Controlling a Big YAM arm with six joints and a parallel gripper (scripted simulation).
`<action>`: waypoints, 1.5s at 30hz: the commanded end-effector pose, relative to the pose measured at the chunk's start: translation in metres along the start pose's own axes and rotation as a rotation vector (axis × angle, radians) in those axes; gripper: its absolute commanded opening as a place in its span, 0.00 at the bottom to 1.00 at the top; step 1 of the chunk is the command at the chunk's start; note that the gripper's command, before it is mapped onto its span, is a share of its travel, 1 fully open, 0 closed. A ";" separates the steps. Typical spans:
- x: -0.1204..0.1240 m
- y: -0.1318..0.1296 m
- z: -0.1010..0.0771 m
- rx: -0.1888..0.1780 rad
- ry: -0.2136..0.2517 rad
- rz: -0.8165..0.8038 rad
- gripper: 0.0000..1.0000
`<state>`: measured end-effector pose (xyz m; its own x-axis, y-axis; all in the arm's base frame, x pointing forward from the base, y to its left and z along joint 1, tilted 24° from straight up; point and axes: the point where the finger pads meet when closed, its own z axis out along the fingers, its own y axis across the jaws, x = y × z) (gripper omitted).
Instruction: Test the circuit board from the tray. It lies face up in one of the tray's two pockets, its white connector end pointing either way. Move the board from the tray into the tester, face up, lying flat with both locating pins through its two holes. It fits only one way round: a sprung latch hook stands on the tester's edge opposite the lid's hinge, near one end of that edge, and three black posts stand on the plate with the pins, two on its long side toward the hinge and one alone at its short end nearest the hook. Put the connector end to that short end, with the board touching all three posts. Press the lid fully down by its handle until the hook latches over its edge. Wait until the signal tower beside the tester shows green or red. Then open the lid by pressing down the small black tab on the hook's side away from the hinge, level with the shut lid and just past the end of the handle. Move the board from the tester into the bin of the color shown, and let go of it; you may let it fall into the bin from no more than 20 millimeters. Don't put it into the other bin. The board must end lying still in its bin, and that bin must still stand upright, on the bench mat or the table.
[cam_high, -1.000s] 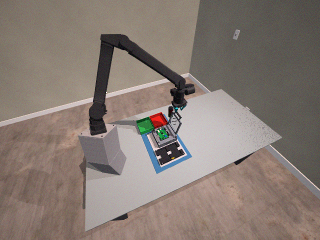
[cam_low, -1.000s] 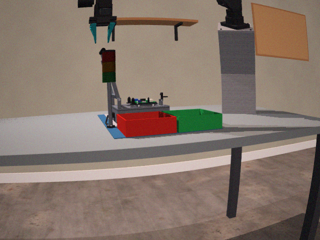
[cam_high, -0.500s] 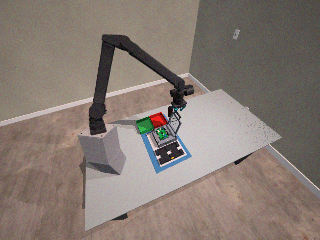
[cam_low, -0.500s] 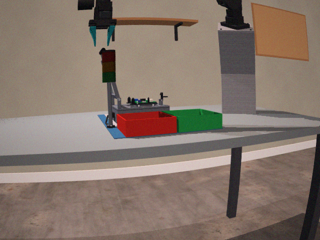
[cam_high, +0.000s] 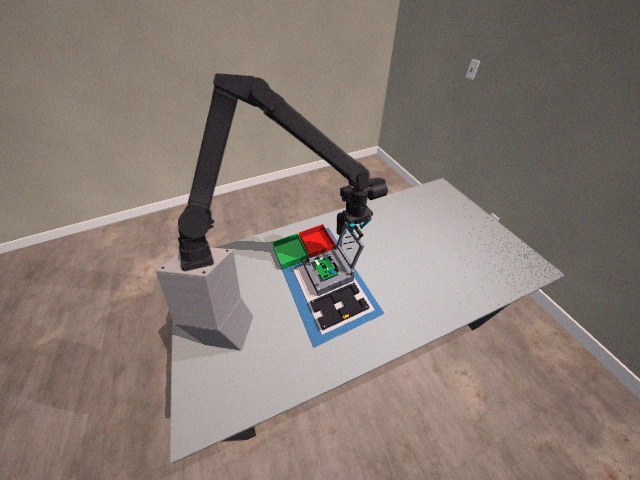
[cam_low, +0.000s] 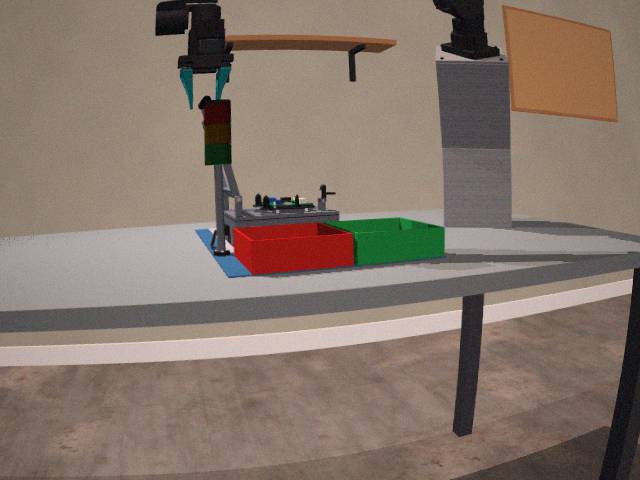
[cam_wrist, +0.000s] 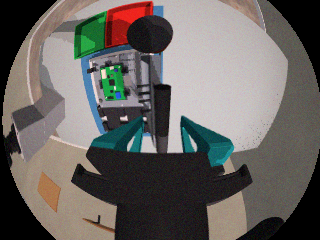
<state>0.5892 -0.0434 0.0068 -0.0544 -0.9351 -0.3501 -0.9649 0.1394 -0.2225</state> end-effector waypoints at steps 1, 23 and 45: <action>0.004 -0.005 0.003 0.013 0.003 0.008 0.48; 0.004 -0.008 0.002 0.016 0.002 0.005 0.00; 0.004 -0.008 0.002 0.015 0.002 0.005 0.00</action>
<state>0.5894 -0.0433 0.0066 -0.0540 -0.9352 -0.3499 -0.9646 0.1395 -0.2239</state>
